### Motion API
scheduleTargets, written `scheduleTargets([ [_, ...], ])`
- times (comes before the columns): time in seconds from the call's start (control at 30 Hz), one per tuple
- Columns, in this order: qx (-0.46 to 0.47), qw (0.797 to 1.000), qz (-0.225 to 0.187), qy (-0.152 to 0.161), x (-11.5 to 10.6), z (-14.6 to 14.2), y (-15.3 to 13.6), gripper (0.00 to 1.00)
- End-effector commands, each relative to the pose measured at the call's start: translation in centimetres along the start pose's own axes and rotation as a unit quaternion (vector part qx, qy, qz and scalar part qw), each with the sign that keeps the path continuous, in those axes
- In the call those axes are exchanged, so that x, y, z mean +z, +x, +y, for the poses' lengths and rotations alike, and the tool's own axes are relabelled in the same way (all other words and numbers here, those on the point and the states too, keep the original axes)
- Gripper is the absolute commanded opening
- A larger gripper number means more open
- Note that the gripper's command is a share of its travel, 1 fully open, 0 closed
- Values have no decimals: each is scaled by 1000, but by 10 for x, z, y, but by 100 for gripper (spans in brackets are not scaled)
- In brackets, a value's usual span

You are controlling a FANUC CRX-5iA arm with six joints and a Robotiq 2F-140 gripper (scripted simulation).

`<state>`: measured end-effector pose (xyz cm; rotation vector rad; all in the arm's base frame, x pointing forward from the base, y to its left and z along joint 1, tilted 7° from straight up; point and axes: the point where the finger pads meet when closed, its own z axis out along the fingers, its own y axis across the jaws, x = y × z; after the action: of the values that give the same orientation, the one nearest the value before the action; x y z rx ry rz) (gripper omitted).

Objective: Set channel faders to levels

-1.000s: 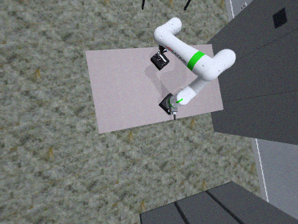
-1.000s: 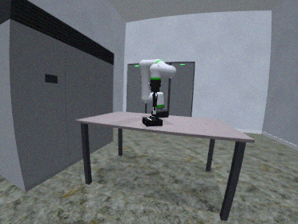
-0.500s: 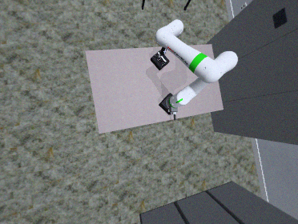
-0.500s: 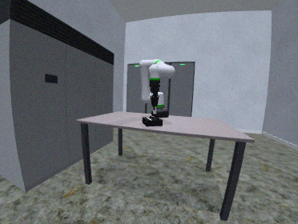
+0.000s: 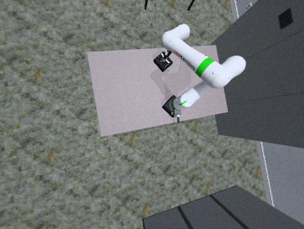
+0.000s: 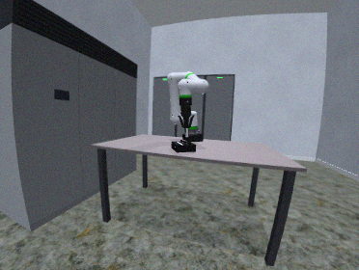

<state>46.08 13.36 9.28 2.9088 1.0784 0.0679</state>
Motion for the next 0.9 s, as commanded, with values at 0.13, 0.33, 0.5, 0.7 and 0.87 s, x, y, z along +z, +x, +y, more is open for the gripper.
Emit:
scheduleTargets([
  [0.13, 238, 971, 7, -5, 1, -5, -13, 0],
  [0.33, 357, 934, 9, -1, 2, -6, -16, 0],
  [0.5, 481, 876, 12, -2, 2, -7, -17, 0],
  [0.7, 605, 796, 15, -10, 2, -7, -17, 0],
  [0.87, 692, 721, 22, -30, 2, -7, -17, 0],
])
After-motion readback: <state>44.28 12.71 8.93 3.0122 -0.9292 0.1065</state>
